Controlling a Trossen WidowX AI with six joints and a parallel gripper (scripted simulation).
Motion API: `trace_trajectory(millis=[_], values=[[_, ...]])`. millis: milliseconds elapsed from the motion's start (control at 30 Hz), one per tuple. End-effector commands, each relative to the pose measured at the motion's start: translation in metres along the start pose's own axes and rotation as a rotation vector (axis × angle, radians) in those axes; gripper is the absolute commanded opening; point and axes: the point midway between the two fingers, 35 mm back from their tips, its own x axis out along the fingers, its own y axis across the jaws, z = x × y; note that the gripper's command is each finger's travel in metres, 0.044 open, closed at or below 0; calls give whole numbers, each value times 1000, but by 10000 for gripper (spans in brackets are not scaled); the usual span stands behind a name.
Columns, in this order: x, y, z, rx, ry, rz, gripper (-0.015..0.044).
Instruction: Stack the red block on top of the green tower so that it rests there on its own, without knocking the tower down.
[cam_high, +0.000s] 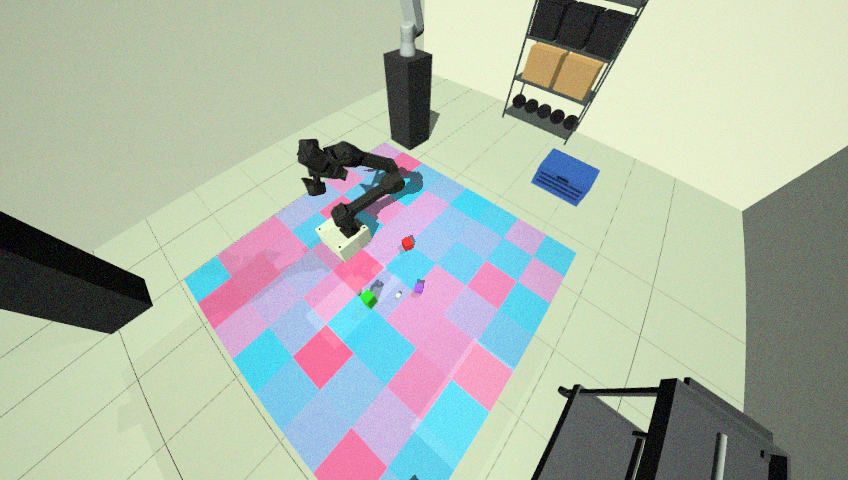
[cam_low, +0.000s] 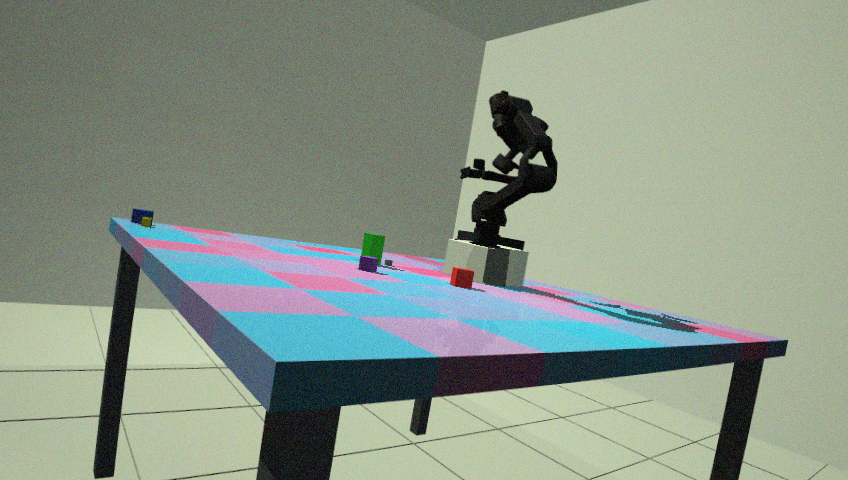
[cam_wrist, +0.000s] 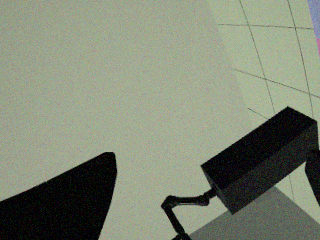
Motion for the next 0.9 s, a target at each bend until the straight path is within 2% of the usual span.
trace_trajectory(millis=[0,33,433,867], values=[[0,-1,-1,-5,3,-4,426],[1,-2,-4,-21,14,-14,440],[-1,-53,-67,-395,277,-228,440],[-37,-117,-114,-807,602,-387,440]])
